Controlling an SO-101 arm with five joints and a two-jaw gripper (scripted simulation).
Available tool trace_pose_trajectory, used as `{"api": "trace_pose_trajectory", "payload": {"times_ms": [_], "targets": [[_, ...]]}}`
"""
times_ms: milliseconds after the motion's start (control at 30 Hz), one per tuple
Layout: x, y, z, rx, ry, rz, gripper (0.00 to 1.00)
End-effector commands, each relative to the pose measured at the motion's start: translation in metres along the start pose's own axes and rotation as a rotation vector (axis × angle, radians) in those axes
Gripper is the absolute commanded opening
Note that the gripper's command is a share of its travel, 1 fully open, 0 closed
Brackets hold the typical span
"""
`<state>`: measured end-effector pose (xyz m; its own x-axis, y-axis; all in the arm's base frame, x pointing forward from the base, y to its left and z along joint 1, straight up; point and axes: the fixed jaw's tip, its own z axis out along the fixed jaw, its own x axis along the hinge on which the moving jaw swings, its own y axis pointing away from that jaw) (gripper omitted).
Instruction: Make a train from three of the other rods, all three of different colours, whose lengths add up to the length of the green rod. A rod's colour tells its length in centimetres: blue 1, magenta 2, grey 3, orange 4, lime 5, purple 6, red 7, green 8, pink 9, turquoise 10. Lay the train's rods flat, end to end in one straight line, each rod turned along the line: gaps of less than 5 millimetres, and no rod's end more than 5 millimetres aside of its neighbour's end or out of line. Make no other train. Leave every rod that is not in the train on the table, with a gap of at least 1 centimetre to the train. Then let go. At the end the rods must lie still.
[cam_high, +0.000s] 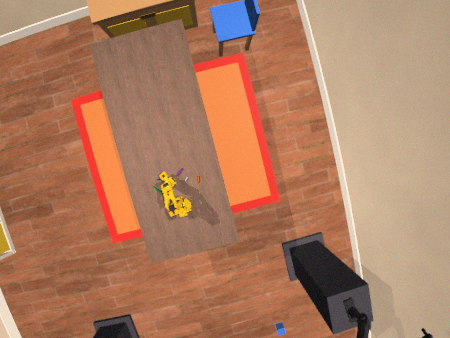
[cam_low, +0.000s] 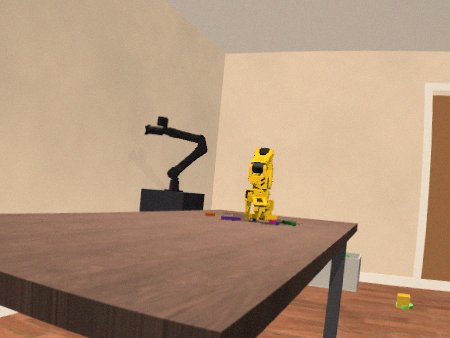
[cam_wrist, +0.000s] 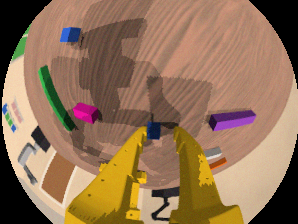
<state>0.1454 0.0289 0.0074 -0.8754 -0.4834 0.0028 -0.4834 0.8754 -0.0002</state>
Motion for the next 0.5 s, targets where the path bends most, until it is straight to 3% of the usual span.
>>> {"api": "trace_pose_trajectory", "payload": {"times_ms": [0, 467], "targets": [[-0.0085, -0.0036, -0.0065, 0.019, -0.054, 0.006, 0.15], [-0.0086, -0.0036, -0.0069, 0.019, -0.054, 0.006, 0.17]]}}
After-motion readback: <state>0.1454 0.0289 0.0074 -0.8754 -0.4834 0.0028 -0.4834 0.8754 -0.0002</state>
